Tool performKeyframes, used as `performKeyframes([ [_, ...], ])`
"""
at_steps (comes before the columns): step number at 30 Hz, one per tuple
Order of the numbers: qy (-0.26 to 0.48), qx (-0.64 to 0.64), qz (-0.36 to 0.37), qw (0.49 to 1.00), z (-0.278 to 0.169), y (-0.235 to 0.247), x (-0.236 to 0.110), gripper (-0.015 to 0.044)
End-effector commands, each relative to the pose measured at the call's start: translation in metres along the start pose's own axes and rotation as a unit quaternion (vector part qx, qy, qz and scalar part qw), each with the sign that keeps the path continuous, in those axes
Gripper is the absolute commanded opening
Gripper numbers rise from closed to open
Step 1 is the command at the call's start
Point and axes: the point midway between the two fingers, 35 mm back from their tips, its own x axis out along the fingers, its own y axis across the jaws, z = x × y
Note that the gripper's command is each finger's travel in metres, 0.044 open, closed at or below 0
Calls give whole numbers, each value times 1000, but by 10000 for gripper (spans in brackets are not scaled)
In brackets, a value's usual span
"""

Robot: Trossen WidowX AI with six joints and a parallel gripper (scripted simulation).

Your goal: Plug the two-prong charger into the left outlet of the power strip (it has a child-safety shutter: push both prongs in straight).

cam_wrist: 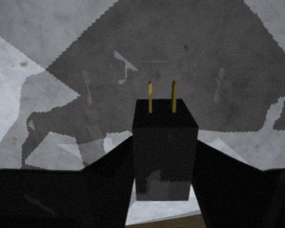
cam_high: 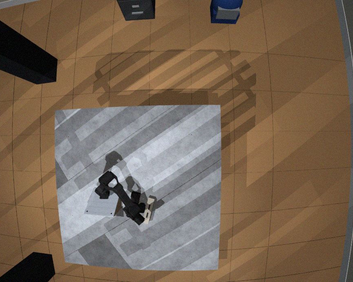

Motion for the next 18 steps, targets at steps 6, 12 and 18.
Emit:
performKeyframes([
  [6,-3,0,0,1000,12,-1,-2,0],
  [12,-3,0,0,1000,19,-2,-2,0],
  [18,-3,0,0,1000,26,-2,-2,0],
])
